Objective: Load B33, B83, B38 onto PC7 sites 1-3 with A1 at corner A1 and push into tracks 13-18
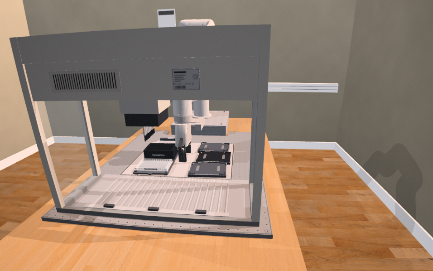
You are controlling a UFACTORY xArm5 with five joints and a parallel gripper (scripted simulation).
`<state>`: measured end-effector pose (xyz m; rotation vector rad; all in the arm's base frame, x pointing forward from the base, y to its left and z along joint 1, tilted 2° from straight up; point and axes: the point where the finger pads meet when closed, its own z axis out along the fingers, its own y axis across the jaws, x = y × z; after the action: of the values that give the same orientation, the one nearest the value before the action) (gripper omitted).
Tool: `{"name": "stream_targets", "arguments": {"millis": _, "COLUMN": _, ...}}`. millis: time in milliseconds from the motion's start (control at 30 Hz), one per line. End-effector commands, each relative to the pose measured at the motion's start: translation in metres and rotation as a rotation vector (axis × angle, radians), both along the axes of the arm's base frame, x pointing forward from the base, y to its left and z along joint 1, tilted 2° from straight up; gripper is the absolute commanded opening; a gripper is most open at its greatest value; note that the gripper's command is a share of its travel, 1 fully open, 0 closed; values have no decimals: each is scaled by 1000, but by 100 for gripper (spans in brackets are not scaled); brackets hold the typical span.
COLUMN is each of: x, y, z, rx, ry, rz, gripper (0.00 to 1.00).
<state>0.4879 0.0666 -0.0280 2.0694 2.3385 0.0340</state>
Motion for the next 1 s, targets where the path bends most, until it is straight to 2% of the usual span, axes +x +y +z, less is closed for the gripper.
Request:
{"name": "stream_targets", "arguments": {"millis": 0, "x": 2, "y": -1, "z": 1, "rx": 7, "ry": -3, "rz": 0, "gripper": 100}}
{"name": "stream_targets", "arguments": {"millis": 967, "x": 3, "y": -13, "z": 1, "rx": 7, "ry": -3, "rz": 0, "gripper": 100}}
